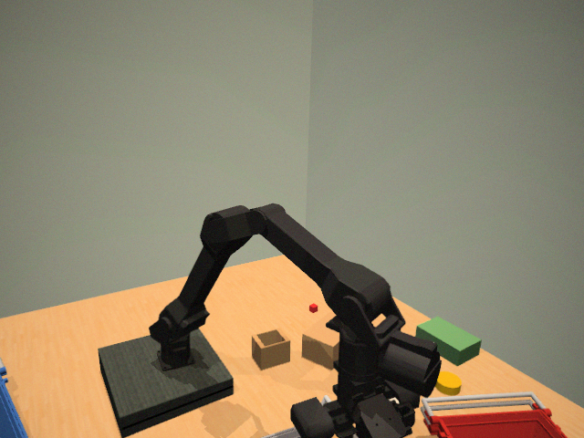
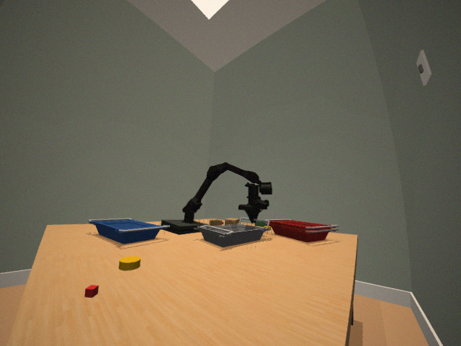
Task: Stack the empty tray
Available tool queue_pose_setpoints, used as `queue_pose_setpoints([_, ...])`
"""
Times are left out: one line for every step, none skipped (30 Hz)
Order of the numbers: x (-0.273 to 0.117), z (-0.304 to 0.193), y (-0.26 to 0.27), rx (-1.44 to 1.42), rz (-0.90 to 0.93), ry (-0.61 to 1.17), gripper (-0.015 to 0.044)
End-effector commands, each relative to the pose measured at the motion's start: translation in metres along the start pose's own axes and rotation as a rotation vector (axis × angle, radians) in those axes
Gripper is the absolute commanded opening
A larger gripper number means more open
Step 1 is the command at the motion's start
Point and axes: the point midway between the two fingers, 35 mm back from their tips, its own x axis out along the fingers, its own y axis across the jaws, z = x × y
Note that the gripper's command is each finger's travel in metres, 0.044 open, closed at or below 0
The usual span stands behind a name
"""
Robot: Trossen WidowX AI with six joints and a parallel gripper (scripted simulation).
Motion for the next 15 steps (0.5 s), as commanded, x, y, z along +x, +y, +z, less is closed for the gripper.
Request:
queue_pose_setpoints([0.001, 0.002, -0.02, 0.015, -0.019, 0.001, 0.0082])
queue_pose_setpoints([0.002, 0.002, -0.024, 0.015, -0.019, 0.001, 0.0082])
queue_pose_setpoints([0.003, 0.002, -0.027, 0.015, -0.02, 0.001, 0.0082])
queue_pose_setpoints([0.005, 0.002, -0.031, 0.015, -0.02, 0.0, 0.0082])
queue_pose_setpoints([0.007, 0.002, -0.035, 0.015, -0.021, 0.0, 0.0082])
queue_pose_setpoints([0.011, 0.002, -0.039, 0.015, -0.021, 0.0, 0.0082])
queue_pose_setpoints([0.015, 0.001, -0.043, 0.015, -0.021, 0.0, 0.0082])
queue_pose_setpoints([0.018, 0.001, -0.047, 0.015, -0.022, 0.0, 0.0082])
queue_pose_setpoints([0.02, 0.001, -0.049, 0.015, -0.022, 0.001, 0.0082])
queue_pose_setpoints([0.019, 0.001, -0.048, 0.015, -0.022, 0.0, 0.0082])
queue_pose_setpoints([0.017, 0.001, -0.048, 0.015, -0.022, 0.0, 0.0082])
queue_pose_setpoints([0.015, 0.002, -0.048, 0.015, -0.022, 0.0, 0.0082])
queue_pose_setpoints([0.011, 0.002, -0.047, 0.015, -0.022, 0.0, 0.0082])
queue_pose_setpoints([0.007, 0.002, -0.046, 0.015, -0.022, 0.0, 0.0082])
queue_pose_setpoints([0.001, 0.002, -0.045, 0.015, -0.022, 0.0, 0.0082])
